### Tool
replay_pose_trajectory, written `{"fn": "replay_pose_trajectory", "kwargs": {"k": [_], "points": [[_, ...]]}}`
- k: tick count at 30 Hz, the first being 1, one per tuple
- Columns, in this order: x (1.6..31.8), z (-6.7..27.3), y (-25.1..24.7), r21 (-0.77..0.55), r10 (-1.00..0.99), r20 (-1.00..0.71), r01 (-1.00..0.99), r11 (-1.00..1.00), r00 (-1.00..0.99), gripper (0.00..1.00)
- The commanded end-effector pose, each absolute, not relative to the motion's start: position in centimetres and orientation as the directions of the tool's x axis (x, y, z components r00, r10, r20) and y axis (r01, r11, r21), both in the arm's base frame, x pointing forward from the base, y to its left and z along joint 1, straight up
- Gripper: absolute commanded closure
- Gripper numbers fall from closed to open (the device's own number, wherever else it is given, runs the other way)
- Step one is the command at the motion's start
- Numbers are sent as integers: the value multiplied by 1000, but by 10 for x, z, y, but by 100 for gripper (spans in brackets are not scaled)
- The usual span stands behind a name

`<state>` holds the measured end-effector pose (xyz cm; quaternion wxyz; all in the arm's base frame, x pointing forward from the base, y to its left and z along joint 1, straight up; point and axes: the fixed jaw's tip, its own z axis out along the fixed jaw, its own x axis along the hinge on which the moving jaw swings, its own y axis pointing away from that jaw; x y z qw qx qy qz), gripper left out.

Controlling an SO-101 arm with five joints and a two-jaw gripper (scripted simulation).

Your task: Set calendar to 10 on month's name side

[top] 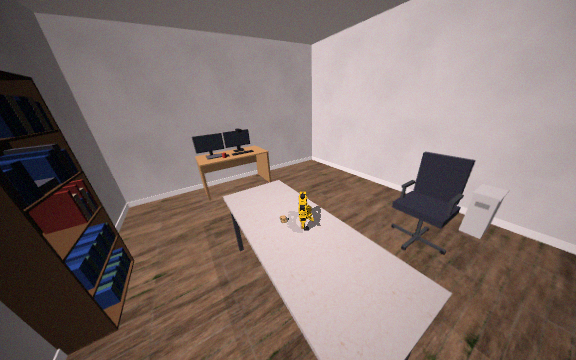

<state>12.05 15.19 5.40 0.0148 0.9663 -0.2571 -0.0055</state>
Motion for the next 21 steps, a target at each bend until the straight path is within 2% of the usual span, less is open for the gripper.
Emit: {"fn": "replay_pose_trajectory", "kwargs": {"k": [1,21], "points": [[126,64,164,-54,-487,8,-486,-872,873,100],[126,62,164,-54,-487,8,-486,-872,873,100]]}}
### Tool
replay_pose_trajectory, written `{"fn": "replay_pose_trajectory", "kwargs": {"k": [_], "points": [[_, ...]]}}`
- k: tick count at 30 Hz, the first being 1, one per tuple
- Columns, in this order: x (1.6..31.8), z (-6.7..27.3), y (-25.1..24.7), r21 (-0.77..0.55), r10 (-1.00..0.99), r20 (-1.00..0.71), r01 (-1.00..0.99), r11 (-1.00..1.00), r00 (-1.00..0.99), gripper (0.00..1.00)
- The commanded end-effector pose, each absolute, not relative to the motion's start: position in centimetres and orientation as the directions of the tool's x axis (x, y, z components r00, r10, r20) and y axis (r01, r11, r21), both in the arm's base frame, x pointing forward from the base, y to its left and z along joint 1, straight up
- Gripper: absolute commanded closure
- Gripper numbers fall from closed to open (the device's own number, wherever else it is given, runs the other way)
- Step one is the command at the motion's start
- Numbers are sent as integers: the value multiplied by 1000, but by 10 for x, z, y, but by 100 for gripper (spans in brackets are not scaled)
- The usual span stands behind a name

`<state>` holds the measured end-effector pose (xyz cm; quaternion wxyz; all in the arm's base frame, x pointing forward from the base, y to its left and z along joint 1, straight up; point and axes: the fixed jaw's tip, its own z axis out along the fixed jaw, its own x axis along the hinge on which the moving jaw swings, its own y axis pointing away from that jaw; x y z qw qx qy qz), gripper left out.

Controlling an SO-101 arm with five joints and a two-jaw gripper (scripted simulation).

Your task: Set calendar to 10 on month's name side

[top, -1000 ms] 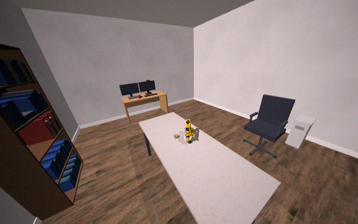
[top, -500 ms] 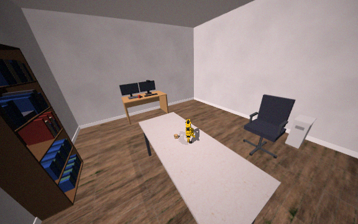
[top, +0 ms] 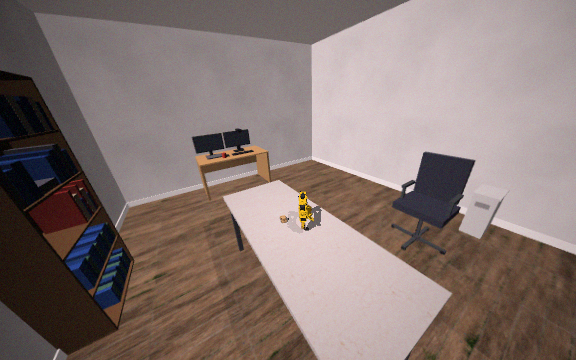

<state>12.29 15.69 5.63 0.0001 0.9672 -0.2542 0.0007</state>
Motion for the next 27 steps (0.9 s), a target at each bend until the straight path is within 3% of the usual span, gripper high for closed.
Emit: {"fn": "replay_pose_trajectory", "kwargs": {"k": [1,27], "points": [[126,61,164,-54,-487,8,-486,-872,873,100],[126,52,164,-54,-487,8,-486,-872,873,100]]}}
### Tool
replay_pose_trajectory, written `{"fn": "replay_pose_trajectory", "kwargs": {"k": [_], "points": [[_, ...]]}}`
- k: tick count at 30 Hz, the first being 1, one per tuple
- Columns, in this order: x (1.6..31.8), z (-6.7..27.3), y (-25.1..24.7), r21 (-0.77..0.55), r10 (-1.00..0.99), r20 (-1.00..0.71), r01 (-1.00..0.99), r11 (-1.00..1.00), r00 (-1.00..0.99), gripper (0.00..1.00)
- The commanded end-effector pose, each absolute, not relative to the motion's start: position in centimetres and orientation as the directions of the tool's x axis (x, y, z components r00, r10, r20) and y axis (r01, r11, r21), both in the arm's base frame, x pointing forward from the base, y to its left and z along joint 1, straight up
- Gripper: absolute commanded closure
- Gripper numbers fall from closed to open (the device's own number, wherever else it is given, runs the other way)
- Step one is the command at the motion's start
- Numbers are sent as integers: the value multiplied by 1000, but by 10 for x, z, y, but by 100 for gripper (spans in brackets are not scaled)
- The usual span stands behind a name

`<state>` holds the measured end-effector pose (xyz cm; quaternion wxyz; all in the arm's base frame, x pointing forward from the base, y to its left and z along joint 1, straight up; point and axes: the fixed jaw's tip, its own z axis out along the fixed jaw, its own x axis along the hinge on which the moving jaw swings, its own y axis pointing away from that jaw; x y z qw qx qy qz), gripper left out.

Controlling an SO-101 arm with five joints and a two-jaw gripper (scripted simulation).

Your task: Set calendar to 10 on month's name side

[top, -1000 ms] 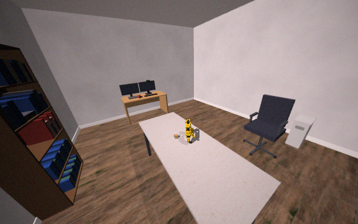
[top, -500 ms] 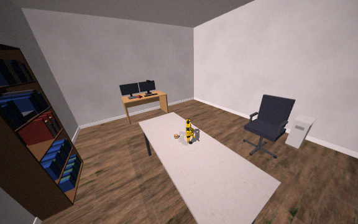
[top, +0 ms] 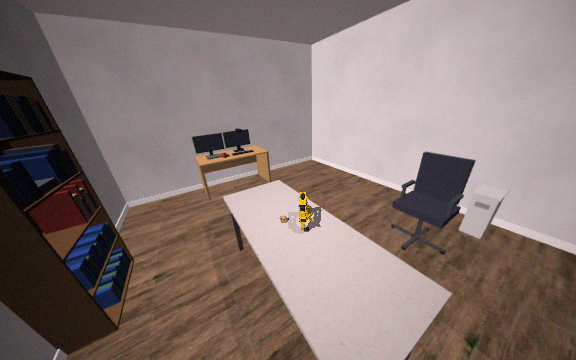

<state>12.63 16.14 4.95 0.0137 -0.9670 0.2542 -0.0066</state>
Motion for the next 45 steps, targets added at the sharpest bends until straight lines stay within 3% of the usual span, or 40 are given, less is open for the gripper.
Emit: {"fn": "replay_pose_trajectory", "kwargs": {"k": [1,45], "points": [[126,52,164,-54,-487,8,-486,-872,873,100],[127,35,165,-54,-487,8,-486,-872,873,100]]}}
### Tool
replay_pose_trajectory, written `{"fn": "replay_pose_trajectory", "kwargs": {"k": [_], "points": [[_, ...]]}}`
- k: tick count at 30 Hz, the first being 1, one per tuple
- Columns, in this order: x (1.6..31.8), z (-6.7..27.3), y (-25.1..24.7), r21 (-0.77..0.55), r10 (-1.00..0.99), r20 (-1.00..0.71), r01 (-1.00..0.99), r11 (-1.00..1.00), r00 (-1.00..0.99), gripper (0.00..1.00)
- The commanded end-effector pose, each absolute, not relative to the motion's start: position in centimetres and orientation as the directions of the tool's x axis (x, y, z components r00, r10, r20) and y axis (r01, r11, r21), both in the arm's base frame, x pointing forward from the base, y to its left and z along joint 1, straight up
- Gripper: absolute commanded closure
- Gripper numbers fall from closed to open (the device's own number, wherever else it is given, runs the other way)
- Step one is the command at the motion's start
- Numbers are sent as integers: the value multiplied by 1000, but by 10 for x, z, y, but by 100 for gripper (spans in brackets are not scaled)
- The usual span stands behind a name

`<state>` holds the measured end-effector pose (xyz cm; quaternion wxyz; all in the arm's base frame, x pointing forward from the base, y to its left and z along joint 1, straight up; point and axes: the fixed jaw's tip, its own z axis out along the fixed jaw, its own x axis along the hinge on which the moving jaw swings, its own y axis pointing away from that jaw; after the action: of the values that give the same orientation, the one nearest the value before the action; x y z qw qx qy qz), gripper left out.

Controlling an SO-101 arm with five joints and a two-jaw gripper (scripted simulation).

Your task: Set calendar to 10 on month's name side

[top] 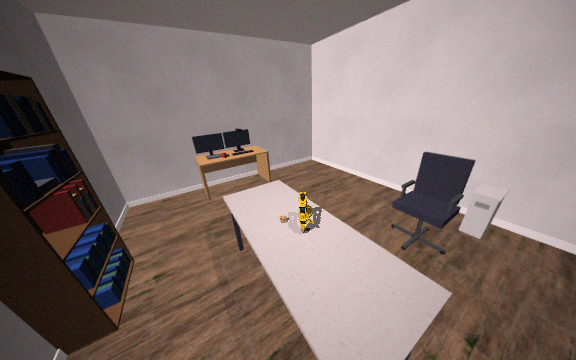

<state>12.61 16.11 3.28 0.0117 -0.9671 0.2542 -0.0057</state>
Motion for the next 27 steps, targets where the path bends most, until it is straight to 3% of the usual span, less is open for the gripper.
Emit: {"fn": "replay_pose_trajectory", "kwargs": {"k": [1,27], "points": [[127,35,165,-54,-487,8,-486,-872,873,100],[127,27,165,-54,-487,8,-486,-872,873,100]]}}
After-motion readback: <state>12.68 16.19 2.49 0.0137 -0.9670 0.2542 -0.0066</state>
